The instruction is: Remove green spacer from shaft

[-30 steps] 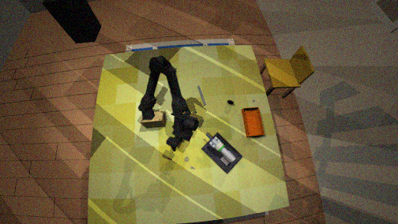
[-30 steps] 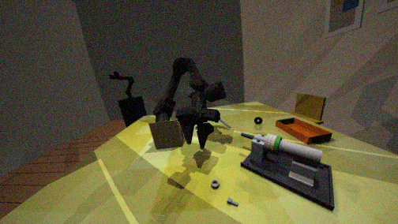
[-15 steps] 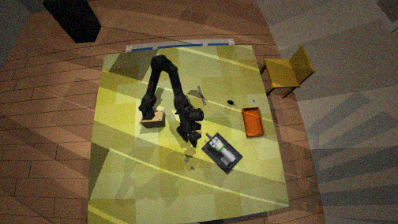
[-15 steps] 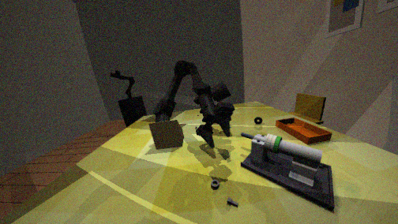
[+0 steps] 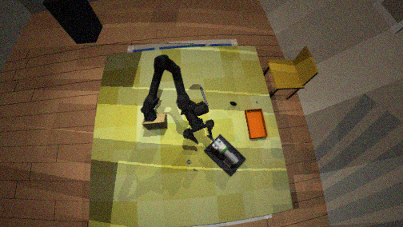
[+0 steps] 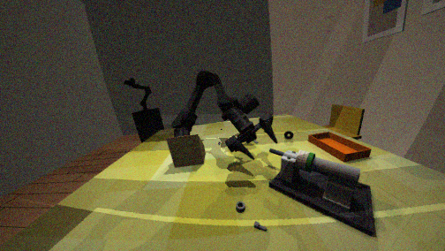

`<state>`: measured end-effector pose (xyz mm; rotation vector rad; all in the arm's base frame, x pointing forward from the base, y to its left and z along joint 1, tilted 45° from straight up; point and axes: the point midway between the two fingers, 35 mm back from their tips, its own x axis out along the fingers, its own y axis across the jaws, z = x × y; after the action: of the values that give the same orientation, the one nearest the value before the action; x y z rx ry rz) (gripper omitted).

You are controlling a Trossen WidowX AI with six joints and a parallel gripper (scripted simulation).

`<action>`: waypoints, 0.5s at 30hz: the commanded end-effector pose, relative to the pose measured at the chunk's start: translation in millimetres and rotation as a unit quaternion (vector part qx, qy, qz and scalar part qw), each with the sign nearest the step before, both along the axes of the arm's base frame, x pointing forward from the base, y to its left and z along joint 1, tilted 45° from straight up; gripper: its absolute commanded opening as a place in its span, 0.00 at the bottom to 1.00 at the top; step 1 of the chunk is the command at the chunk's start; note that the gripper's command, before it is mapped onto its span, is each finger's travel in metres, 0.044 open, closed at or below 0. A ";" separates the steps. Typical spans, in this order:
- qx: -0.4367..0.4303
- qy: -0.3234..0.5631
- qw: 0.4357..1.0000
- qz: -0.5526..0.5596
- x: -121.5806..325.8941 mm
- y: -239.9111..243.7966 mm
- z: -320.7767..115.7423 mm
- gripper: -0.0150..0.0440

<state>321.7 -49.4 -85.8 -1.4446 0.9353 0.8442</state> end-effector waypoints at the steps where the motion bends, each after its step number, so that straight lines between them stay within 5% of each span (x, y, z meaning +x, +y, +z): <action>1: -0.119 -0.063 0.955 0.263 17.5 31.3 17.1 1.00; 15: -0.119 -0.063 0.955 0.263 16.0 31.2 17.2 1.00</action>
<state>340.3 -20.0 -67.9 -1.9670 0.5840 1.0189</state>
